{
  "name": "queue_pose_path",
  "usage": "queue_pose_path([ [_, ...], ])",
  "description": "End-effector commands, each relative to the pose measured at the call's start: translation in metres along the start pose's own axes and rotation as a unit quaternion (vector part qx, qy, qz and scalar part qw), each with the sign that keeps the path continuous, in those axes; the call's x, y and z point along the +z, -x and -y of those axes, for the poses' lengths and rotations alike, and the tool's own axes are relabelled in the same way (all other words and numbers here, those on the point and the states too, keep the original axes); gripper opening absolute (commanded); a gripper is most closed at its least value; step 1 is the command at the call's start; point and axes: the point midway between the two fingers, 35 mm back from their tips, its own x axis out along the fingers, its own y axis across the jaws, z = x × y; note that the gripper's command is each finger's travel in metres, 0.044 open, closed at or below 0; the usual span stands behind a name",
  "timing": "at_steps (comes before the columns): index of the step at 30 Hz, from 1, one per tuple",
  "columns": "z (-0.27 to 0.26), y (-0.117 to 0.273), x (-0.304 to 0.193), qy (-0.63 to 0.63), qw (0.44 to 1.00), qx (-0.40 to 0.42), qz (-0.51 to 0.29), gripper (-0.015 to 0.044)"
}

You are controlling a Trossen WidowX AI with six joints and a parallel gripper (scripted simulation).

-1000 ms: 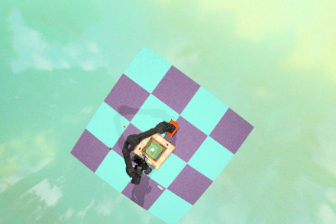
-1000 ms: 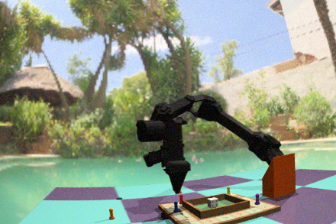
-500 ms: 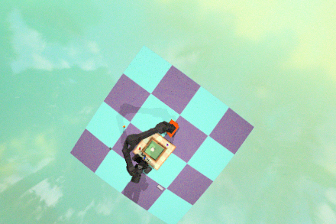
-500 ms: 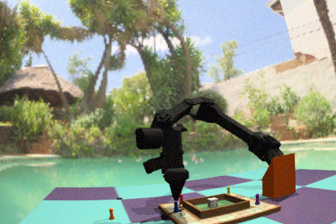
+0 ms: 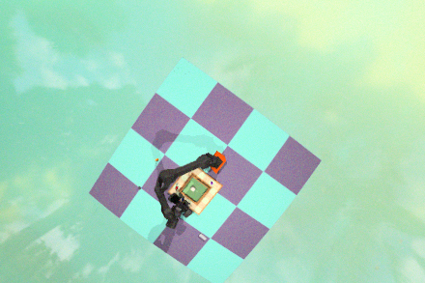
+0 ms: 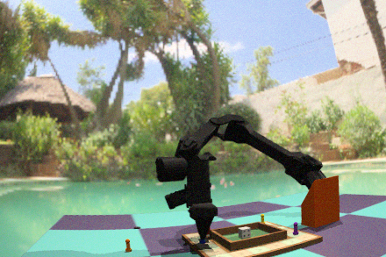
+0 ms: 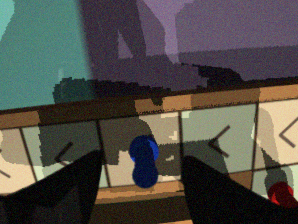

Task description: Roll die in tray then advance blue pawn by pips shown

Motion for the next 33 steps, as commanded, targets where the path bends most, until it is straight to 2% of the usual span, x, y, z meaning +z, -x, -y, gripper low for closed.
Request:
queue_pose_path([
  [1, 0.0, -0.006, -0.001, 0.004, 1.0, -0.002, 0.0, 0.02],
  [4, 0.001, -0.009, -0.001, 0.004, 1.0, -0.002, 0.0, 0.02],
  [9, 0.001, -0.009, -0.001, 0.004, 1.0, -0.002, 0.0, 0.0069],
  [19, 0.001, -0.009, -0.001, 0.004, 1.0, -0.002, 0.0, 0.0002],
  [23, -0.001, 0.0, 0.0, 0.004, 1.0, -0.001, 0.0, 0.0],
  [33, -0.005, 0.063, 0.004, 0.004, 1.0, 0.003, 0.0, 0.0],
])
